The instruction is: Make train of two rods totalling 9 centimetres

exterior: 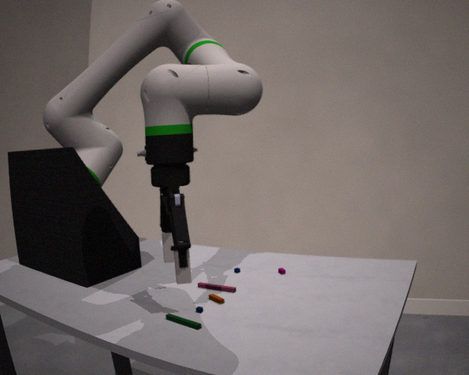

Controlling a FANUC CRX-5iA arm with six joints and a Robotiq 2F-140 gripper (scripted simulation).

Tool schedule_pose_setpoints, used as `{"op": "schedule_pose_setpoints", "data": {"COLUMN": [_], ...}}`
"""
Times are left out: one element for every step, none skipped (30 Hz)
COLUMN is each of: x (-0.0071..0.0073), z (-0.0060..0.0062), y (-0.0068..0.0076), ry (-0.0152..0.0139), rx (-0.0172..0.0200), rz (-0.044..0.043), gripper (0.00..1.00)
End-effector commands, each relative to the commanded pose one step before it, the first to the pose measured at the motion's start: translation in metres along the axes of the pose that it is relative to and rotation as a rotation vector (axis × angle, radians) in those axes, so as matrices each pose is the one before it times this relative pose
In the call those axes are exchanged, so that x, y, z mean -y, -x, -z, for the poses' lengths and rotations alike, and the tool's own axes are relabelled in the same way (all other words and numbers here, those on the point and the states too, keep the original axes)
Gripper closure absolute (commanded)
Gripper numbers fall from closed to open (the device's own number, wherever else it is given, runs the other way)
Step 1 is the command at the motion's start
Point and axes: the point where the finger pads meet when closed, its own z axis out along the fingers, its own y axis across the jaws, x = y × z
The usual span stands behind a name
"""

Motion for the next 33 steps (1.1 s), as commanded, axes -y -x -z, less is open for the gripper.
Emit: {"op": "schedule_pose_setpoints", "data": {"x": [-0.00019, 0.0, 0.00036, 0.00219, 0.00455, 0.00049, 0.0008, 0.00092, 0.0008, 0.0, 0.0, 0.00245, 0.00011, 0.00008, -0.00001, -0.00017, -0.00032, -0.00048, -0.00063, -0.00079, -0.00094, -0.0011, -0.00111, -0.0002, 0.0, 0.0, 0.0, 0.0, 0.0, 0.0, 0.0, 0.0, 0.0], "z": [0.00022, 0.0, 0.00013, 0.00064, 0.00102, 0.00015, 0.00022, 0.00023, 0.00019, 0.0, 0.0, 0.00028, 0.00002, 0.0, -0.00004, -0.00007, -0.00011, -0.00014, -0.00017, -0.00021, -0.00023, -0.00026, -0.00025, -0.00004, 0.0, 0.0, 0.0, 0.0, 0.0, 0.0, 0.0, 0.0, 0.0], "y": [0.00005, 0.0, -0.00229, -0.01294, -0.02708, -0.00484, -0.00814, -0.01027, -0.01049, 0.0, 0.0, -0.02949, -0.0069, -0.00866, -0.01042, -0.01063, -0.01059, -0.01056, -0.01056, -0.01057, -0.01058, -0.01057, -0.0092, -0.00142, 0.0, 0.0, 0.0, 0.0, 0.0, 0.0, 0.0, 0.0, 0.0], "ry": [0.00046, 0.0, 0.00038, 0.00194, 0.00302, 0.00041, 0.0006, 0.00062, 0.00049, 0.0, 0.0, 0.00066, 0.00003, -0.00002, -0.00011, -0.00019, -0.00026, -0.00032, -0.00038, -0.00042, -0.00045, -0.00048, -0.00043, -0.00007, 0.0, 0.0, 0.0, 0.0, 0.0, 0.0, 0.0, 0.0, 0.0], "rx": [0.00005, 0.0, 0.00035, 0.00186, 0.00308, 0.00043, 0.00064, 0.00065, 0.00049, 0.0, 0.0, 0.00045, -0.0001, -0.00023, -0.00044, -0.00063, -0.00081, -0.00099, -0.00117, -0.00135, -0.00154, -0.00172, -0.00164, -0.00026, 0.0, 0.0, 0.0, 0.0, 0.0, 0.0, 0.0, 0.0, 0.0], "rz": [-0.00005, 0.0, 0.00895, 0.05041, 0.10402, 0.01824, 0.03051, 0.03826, 0.03878, 0.0, 0.0, 0.10779, 0.02485, 0.03108, 0.03717, 0.03771, 0.03735, 0.03706, 0.03688, 0.03674, 0.03663, 0.03646, 0.03164, 0.00487, 0.0, 0.0, 0.0, 0.0, 0.0, 0.0, 0.0, 0.0, 0.0], "gripper": [0.0, 0.0, 0.0, 0.0, 0.0, 0.0, 0.0, 0.0, 0.0, 0.0, 0.0, 0.0, 0.0, 0.0, 0.0, 0.0, 0.0, 0.0, 0.0, 0.0, 0.0, 0.0, 0.0, 0.0, 0.0, 0.0, 0.0, 0.0, 0.0, 0.0, 0.0, 0.0, 0.0]}}
